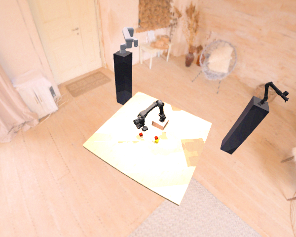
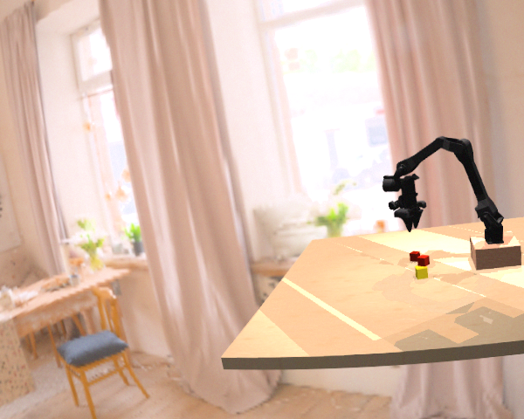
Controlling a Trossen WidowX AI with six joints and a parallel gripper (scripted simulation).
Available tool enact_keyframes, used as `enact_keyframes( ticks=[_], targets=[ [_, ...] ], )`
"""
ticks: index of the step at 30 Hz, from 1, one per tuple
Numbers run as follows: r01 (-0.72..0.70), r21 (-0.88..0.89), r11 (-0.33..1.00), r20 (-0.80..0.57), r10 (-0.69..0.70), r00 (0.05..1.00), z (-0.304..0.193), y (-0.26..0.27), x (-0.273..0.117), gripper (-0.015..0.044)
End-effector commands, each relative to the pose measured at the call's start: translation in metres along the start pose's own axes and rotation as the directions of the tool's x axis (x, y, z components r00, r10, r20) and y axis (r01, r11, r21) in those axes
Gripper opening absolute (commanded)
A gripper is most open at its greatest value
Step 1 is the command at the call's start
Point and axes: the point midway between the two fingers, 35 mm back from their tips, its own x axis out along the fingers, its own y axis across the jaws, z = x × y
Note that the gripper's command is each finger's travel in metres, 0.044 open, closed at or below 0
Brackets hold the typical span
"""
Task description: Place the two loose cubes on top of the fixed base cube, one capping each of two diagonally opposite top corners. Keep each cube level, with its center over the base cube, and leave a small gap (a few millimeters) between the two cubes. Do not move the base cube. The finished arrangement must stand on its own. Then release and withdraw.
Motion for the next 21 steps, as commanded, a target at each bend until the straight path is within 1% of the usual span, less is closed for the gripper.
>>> enact_keyframes(
  ticks=[1, 3, 7, 9, 13, 17, 21],
  targets=[
    [0.002, 0.027, 1.0, -0.005, -0.001, 1.0, 0.001, -0.001, 0.0, 0.0265],
    [0.002, 0.027, 1.0, -0.005, -0.001, 1.0, 0.002, -0.001, 0.007, 0.0265],
    [0.001, 0.027, 1.0, -0.005, -0.001, 1.0, 0.002, -0.001, 0.047, 0.0265],
    [0.001, 0.027, 1.0, -0.005, -0.001, 1.0, 0.001, -0.001, 0.06, 0.0265],
    [0.001, 0.027, 1.0, -0.005, -0.001, 1.0, 0.001, -0.001, 0.063, 0.0265],
    [0.001, 0.027, 1.0, -0.005, -0.001, 1.0, 0.001, -0.001, 0.076, 0.0265],
    [0.001, 0.027, 1.0, -0.005, -0.001, 1.0, 0.001, -0.001, 0.078, 0.0265]
  ],
)
